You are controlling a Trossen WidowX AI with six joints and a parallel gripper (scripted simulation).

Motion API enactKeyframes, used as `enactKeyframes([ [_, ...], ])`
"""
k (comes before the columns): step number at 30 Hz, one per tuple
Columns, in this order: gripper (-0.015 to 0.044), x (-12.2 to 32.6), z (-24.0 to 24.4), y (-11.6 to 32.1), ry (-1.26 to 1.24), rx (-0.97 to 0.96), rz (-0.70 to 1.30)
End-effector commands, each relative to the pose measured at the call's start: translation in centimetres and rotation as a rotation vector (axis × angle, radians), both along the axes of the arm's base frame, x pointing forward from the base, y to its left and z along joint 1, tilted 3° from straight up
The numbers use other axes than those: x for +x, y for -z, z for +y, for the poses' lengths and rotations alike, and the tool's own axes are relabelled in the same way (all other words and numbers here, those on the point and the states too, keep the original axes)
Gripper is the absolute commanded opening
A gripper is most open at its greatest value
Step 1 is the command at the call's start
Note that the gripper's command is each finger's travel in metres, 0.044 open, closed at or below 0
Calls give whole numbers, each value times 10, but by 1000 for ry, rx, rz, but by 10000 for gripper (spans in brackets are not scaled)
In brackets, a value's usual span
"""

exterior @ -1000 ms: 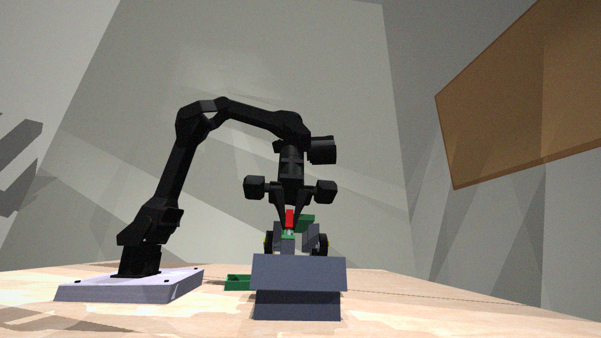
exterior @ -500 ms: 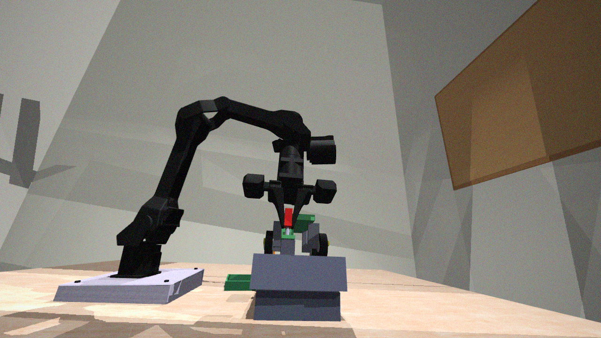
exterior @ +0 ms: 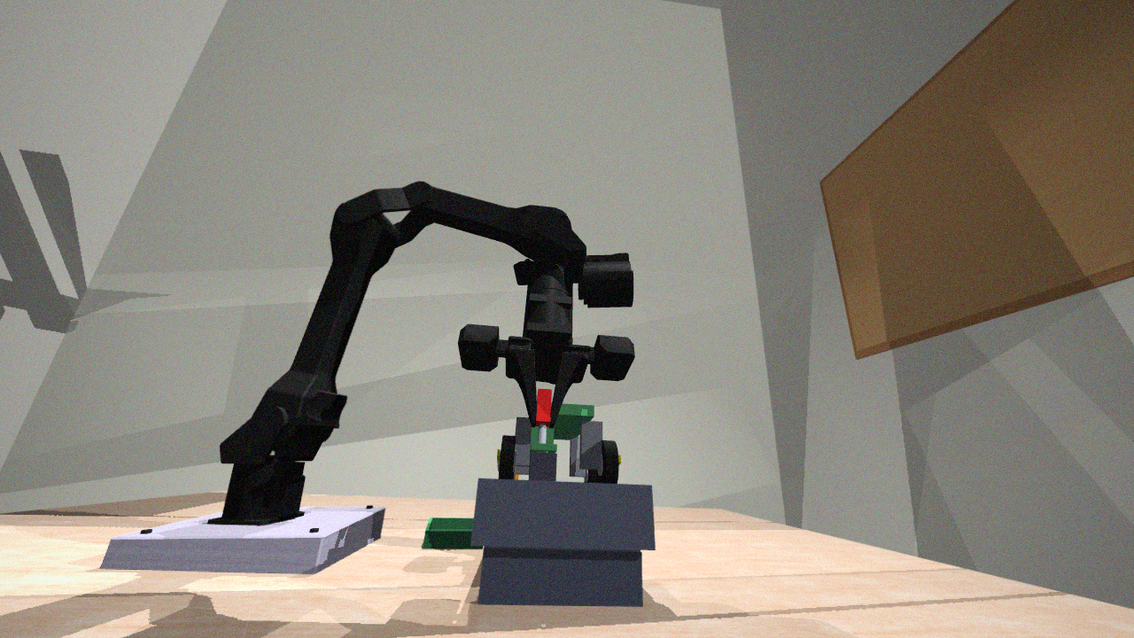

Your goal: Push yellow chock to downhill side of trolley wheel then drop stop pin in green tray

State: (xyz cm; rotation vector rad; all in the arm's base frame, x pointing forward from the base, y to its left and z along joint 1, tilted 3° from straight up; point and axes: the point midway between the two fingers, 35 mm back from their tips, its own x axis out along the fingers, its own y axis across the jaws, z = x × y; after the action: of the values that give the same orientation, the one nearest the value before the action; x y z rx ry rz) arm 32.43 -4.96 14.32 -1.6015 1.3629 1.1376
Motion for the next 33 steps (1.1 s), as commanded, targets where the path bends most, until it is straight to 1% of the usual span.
enactKeyframes([
  [1,0,0,1,-6,3,1,-8],
  [33,0,0,4,-16,3,1,-8],
])
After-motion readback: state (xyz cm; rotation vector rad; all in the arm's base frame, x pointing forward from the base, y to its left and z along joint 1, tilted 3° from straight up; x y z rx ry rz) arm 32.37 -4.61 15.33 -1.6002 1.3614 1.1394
